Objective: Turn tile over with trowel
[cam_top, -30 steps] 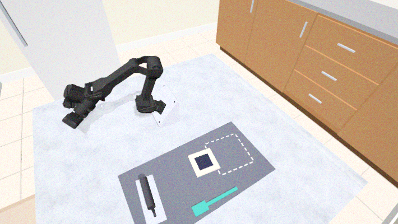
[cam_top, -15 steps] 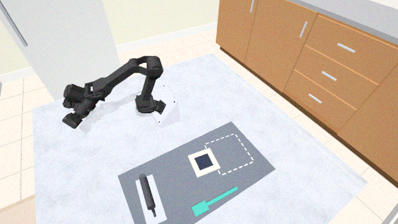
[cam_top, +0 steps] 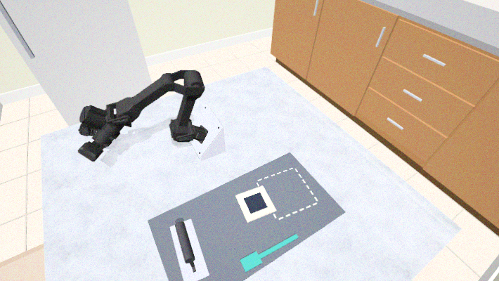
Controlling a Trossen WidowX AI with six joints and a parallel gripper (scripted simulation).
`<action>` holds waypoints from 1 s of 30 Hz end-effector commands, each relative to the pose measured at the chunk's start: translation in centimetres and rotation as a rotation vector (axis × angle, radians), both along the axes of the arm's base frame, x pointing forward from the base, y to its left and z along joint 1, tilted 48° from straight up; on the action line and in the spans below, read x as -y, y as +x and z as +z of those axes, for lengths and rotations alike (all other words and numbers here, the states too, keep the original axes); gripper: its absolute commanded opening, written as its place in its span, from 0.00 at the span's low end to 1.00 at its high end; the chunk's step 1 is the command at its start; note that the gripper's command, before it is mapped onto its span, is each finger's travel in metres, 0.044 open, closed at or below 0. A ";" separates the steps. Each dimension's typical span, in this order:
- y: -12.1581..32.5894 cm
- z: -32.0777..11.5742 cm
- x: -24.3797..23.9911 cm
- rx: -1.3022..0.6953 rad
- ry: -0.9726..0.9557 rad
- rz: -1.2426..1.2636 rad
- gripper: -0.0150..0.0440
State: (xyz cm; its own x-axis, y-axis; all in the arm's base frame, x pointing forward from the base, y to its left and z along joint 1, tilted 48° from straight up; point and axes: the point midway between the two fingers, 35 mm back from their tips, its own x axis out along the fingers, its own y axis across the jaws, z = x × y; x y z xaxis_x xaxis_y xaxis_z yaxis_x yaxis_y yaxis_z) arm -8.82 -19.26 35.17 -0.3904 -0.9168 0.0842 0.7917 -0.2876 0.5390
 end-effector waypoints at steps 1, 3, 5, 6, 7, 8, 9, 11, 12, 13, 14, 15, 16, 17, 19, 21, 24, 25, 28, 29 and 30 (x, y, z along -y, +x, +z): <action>0.0 0.0 0.0 0.000 0.000 0.000 0.42; 0.0 0.0 0.0 0.000 0.000 0.000 0.38; 0.0 0.0 0.0 0.000 0.000 0.000 0.29; 0.0 0.0 0.0 0.000 0.000 0.000 0.25; 0.0 0.0 0.0 0.000 0.000 0.000 0.25; 0.0 0.0 0.0 0.000 0.000 0.000 0.25; 0.0 0.0 0.0 0.000 0.000 0.000 0.25; 0.0 0.0 0.0 0.000 0.000 0.000 0.25; 0.0 0.0 0.0 0.000 0.000 0.000 0.25; 0.0 0.0 0.0 0.000 0.000 0.000 0.25; 0.0 0.0 0.0 0.000 0.000 0.000 0.25; 0.0 0.0 0.0 0.000 0.000 0.000 0.25; 0.0 0.0 0.0 0.000 0.000 0.000 0.25; 0.0 0.0 0.0 0.000 0.000 0.000 0.25; 0.0 0.0 0.0 0.000 0.000 0.000 0.30; 0.0 0.0 0.0 0.000 0.000 0.000 0.39; 0.0 0.0 0.0 0.000 0.001 0.001 0.51; 0.0 0.0 0.1 0.001 0.003 0.002 0.56; 0.2 0.0 0.5 0.008 0.022 0.015 0.69; 0.3 0.0 0.7 0.011 0.031 0.022 0.71; 0.4 -0.1 0.9 0.014 0.042 0.030 0.71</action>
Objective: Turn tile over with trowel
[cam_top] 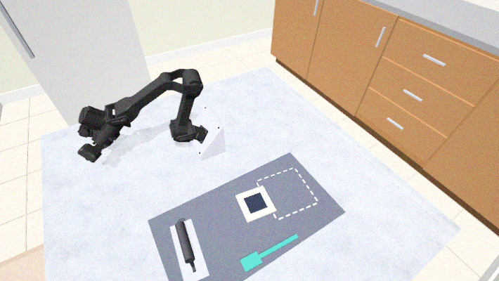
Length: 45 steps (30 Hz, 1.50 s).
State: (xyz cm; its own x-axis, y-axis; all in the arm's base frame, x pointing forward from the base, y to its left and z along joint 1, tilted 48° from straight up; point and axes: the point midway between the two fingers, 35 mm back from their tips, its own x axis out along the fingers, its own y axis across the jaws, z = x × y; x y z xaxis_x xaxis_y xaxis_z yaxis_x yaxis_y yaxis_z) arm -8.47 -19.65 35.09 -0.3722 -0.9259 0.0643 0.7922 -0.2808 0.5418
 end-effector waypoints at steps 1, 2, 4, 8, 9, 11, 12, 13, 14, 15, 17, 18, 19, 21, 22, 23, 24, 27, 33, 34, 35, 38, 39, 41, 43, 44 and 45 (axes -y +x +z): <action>0.2 0.0 0.8 0.007 0.035 0.017 0.71; 0.3 0.0 1.0 0.009 0.046 0.024 0.71; 0.6 -0.1 1.5 0.014 0.069 0.041 0.71; 1.4 -0.2 2.7 0.022 0.123 0.079 0.71; 1.6 -0.2 2.9 0.023 0.137 0.089 0.71; 2.0 -0.3 3.5 0.024 0.164 0.108 0.71; 2.3 -0.3 3.8 0.024 0.178 0.118 0.71; 2.5 -0.4 4.1 0.024 0.192 0.127 0.71; 2.8 -0.4 4.3 0.024 0.205 0.136 0.71; 3.0 -0.4 4.6 0.023 0.217 0.144 0.71; 3.4 -0.5 5.0 0.021 0.239 0.159 0.71; 3.6 -0.6 5.2 0.020 0.249 0.167 0.71; 3.8 -0.6 5.4 0.019 0.260 0.174 0.71; 4.3 -0.7 5.8 0.015 0.282 0.189 0.71; 4.5 -0.7 6.0 0.013 0.293 0.197 0.71; 4.7 -0.8 6.2 0.011 0.304 0.204 0.71; 5.1 -0.9 6.4 0.011 0.315 0.216 0.71; 6.2 -1.2 7.0 0.010 0.350 0.253 0.71; 8.7 -1.8 8.1 0.000 0.421 0.325 0.71; 9.0 -1.9 8.2 -0.007 0.433 0.334 0.71; 9.4 -2.0 8.4 -0.015 0.448 0.343 0.71; 10.6 -2.2 8.9 -0.042 0.492 0.372 0.71; 11.0 -2.2 9.1 -0.052 0.506 0.381 0.71; 11.9 -2.4 9.4 -0.073 0.535 0.400 0.71; 12.8 -2.5 9.6 -0.096 0.563 0.420 0.71; 13.2 -2.7 9.8 -0.110 0.581 0.428 0.71; 13.7 -2.8 9.9 -0.125 0.600 0.437 0.71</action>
State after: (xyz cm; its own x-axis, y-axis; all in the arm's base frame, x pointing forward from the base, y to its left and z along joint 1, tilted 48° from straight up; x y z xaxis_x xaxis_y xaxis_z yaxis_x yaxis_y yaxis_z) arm 4.22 -29.06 32.57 0.0089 -0.8945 -0.4471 0.9289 -0.1581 0.3348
